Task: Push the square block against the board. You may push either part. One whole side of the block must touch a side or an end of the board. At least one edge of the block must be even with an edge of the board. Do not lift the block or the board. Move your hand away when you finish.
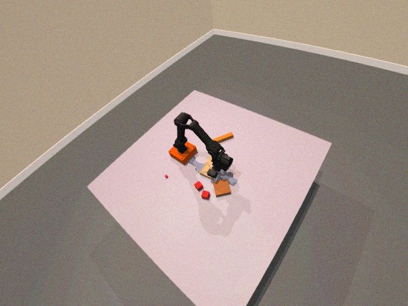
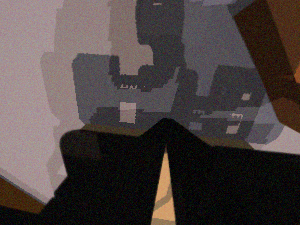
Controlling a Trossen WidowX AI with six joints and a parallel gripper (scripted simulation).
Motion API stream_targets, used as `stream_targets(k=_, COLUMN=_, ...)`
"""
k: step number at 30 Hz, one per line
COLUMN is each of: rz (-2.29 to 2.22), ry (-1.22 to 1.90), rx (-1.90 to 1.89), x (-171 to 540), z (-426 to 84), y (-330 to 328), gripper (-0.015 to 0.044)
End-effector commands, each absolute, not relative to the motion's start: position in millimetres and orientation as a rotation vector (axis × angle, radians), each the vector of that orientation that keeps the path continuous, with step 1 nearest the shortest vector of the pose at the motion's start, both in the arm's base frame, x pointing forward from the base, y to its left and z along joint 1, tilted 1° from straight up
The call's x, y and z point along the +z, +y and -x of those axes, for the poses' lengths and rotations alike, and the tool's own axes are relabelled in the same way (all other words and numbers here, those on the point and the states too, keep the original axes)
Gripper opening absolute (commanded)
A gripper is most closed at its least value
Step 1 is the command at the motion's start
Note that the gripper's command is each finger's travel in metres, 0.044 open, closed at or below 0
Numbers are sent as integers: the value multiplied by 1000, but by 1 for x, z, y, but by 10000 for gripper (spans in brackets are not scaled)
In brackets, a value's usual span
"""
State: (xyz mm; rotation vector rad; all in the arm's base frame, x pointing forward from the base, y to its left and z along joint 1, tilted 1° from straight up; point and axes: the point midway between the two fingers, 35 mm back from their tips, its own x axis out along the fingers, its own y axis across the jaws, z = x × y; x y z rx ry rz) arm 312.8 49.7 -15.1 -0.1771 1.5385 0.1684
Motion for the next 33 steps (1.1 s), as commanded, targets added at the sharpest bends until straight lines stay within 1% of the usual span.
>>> stream_targets(k=1, rz=178, ry=1550, rx=174, x=-17, z=-309, y=50, gripper=0)
stream_targets(k=13, rz=178, ry=1549, rx=174, x=-16, z=-312, y=50, gripper=0)
stream_targets(k=33, rz=178, ry=1547, rx=174, x=-15, z=-344, y=57, gripper=0)
